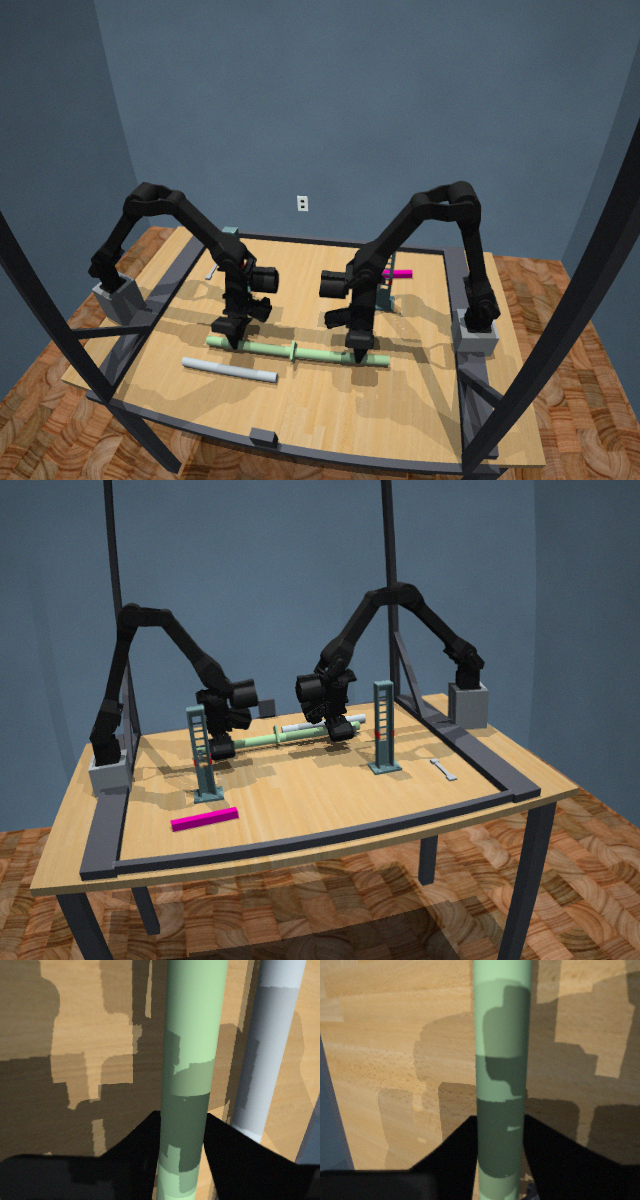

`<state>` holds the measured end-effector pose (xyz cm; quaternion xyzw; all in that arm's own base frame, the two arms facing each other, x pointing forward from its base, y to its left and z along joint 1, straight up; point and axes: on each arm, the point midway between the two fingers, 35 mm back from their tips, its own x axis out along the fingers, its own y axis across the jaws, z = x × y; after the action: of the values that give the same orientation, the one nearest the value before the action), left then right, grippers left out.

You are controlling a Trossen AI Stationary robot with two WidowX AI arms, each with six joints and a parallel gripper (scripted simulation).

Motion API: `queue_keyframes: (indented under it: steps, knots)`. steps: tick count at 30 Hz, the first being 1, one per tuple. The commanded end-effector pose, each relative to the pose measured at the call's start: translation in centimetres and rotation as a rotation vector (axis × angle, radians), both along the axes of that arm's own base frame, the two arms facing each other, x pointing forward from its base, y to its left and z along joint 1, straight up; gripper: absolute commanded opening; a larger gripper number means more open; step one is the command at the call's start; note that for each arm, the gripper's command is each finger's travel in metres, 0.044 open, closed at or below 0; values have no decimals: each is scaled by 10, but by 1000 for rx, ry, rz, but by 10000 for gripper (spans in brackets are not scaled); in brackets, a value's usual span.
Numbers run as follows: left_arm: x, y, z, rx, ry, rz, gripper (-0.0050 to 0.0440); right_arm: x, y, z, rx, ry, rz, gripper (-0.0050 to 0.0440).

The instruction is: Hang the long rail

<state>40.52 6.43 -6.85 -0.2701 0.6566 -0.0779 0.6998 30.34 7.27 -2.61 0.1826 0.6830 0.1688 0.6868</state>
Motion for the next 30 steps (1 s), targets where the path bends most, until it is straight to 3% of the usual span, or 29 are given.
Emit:
queue_keyframes:
  steps: [1, 7, 13, 30]
  knots:
    - [8, 3, 21, 10, -43, 0, -3, 3, 0, 11, 3, -22, 0, -50]
    - [8, 3, 21, 10, -43, 0, -5, 3, 0, 11, 3, -22, 0, -50]
    - [8, 3, 28, 10, -43, 0, -50, 2, 1, 16, 3, -22, 0, -50]
    - [8, 4, 29, 10, -43, 0, -50, 2, 1, 18, 3, -22, 0, -50]
